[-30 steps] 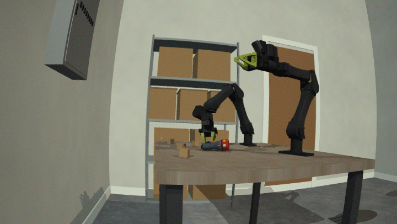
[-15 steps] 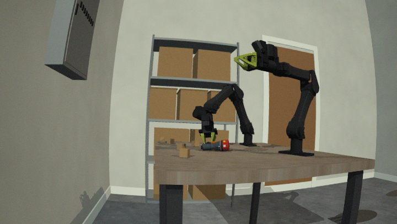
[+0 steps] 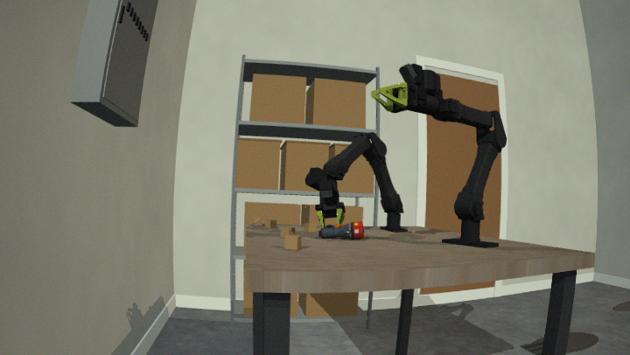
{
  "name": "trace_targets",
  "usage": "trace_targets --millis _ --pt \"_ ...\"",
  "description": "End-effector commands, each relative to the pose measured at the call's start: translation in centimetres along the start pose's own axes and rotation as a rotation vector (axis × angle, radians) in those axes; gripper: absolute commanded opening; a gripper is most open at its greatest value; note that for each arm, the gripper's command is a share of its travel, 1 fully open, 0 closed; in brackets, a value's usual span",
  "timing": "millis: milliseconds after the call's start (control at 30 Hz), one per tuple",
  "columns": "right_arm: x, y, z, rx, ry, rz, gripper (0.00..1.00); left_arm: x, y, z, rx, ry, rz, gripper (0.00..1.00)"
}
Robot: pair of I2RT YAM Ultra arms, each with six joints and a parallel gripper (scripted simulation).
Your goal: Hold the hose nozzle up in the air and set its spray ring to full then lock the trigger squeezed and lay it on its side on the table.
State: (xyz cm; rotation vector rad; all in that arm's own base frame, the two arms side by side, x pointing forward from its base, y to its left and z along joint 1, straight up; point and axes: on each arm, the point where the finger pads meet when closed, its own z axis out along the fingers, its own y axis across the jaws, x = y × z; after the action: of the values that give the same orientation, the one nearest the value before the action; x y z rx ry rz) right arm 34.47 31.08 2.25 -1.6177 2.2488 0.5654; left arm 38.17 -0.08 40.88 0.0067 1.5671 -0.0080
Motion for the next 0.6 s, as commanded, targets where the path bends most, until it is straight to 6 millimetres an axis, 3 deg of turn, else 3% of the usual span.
trace_targets --millis 0,33,67,367,400,533,567 --pt "-2.1 -0.2 -1.4 0.018 -0.057 -0.024 0.50 -2.4 -0.2 -0.4 0.004 -0.052 0.009 0.37" --pt "-2.1 -0.2 -1.4 0.018 -0.058 -0.025 0.50 -2.4 -0.2 -0.4 0.004 -0.052 0.009 0.37" --pt "-1.7 -0.6 -2.6 0.022 -0.051 -0.014 0.50 -2.4 -0.2 -0.4 0.004 -0.052 0.009 0.37" --pt "-1.5 0.4 -2.2 0.003 -0.035 -0.025 0.50 -2.4 -0.2 -0.4 0.004 -0.052 0.009 0.37" --pt "-1.3 -0.3 -4.1 0.012 -0.037 -0.014 0.50 -2.4 -0.2 -0.4 0.004 -0.052 0.009 0.37" --pt "-1.8 -0.6 -4.1 0.025 -0.054 -0.019 0.50 -2.4 -0.2 -0.4 0.004 -0.052 0.009 0.37" --pt "-0.9 0.0 -4.8 0.000 -0.024 -0.011 0.50 -2.4 -0.2 -0.4 0.004 -0.052 0.009 0.37"
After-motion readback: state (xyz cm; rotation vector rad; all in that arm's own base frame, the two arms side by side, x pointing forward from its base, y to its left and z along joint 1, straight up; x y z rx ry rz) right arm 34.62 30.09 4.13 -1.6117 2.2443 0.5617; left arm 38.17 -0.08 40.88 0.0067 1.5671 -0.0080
